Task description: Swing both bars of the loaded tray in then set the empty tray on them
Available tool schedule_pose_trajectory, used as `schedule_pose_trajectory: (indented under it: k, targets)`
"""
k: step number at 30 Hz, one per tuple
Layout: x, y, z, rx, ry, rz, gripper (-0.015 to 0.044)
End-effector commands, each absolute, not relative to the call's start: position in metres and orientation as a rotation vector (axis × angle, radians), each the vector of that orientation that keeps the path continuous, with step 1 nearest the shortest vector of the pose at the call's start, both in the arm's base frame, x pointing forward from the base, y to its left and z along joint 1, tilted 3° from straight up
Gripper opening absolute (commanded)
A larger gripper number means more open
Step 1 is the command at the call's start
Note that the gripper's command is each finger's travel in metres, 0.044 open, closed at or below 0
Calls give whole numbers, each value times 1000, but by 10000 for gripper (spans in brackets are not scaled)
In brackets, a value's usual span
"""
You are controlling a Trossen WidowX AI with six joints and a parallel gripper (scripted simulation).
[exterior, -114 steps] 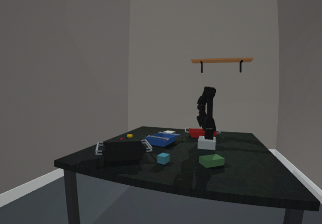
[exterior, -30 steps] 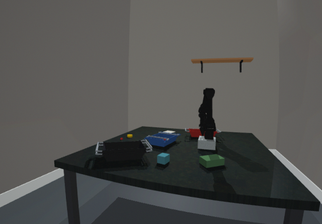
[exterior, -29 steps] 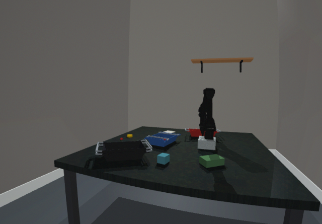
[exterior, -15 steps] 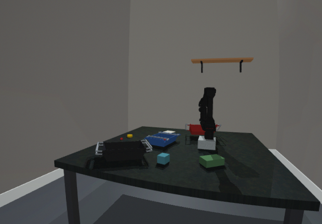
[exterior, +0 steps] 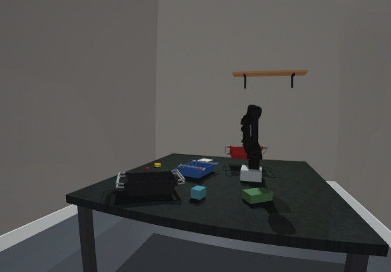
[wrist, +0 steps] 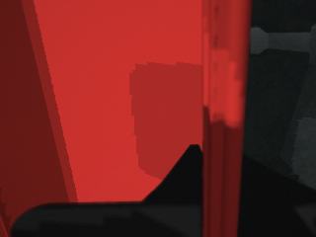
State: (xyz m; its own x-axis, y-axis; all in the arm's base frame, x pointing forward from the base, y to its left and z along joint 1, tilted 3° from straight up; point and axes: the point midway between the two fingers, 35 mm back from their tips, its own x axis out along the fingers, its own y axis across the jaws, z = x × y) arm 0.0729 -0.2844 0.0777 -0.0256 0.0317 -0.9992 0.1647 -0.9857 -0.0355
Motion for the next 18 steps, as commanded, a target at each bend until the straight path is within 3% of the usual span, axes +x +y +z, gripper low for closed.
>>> schedule_pose_trajectory:
  k: [1,18]
  targets:
    - [76,-297,95,2119,187,-2162,0]
    - [85,-326,147,2118,184,-2161,0]
